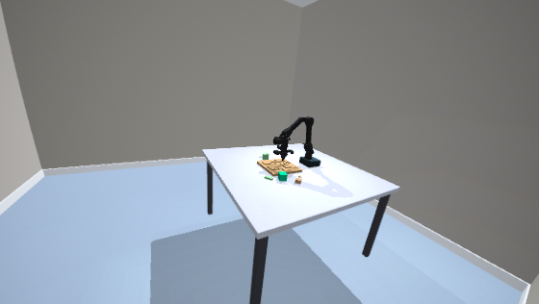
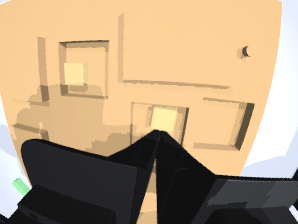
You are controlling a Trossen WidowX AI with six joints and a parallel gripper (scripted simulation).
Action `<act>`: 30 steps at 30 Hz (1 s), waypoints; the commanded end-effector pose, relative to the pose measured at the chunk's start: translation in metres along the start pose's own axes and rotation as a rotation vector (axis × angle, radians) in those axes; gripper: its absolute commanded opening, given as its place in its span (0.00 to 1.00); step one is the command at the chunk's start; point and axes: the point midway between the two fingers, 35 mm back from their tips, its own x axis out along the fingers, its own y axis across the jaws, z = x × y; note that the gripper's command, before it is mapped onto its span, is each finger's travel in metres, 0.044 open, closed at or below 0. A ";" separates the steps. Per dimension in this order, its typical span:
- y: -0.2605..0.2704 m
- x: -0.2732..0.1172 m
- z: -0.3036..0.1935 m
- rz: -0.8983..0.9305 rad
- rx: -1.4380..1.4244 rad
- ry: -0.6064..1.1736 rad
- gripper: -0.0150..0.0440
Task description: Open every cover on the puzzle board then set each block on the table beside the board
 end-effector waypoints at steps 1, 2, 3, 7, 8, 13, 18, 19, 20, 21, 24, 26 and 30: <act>-0.003 0.014 0.001 -0.003 -0.004 -0.003 0.25; -0.003 0.015 0.001 -0.003 -0.004 -0.003 0.25; -0.003 0.015 0.001 -0.003 -0.004 -0.003 0.25; -0.003 0.017 0.002 -0.003 -0.004 -0.003 0.25; -0.003 0.018 0.002 -0.003 -0.004 -0.003 0.25; -0.003 0.022 0.002 -0.003 -0.004 -0.003 0.25; -0.003 0.026 0.002 -0.004 -0.004 -0.003 0.25; -0.003 0.026 0.002 -0.004 -0.004 -0.003 0.25; -0.003 0.026 0.002 -0.004 -0.004 -0.003 0.25; -0.003 0.026 0.002 -0.004 -0.004 -0.003 0.25; -0.003 0.027 0.001 -0.003 -0.004 -0.003 0.25; -0.002 0.027 -0.001 -0.003 -0.004 -0.002 0.25; -0.001 0.028 -0.006 -0.003 -0.004 -0.002 0.25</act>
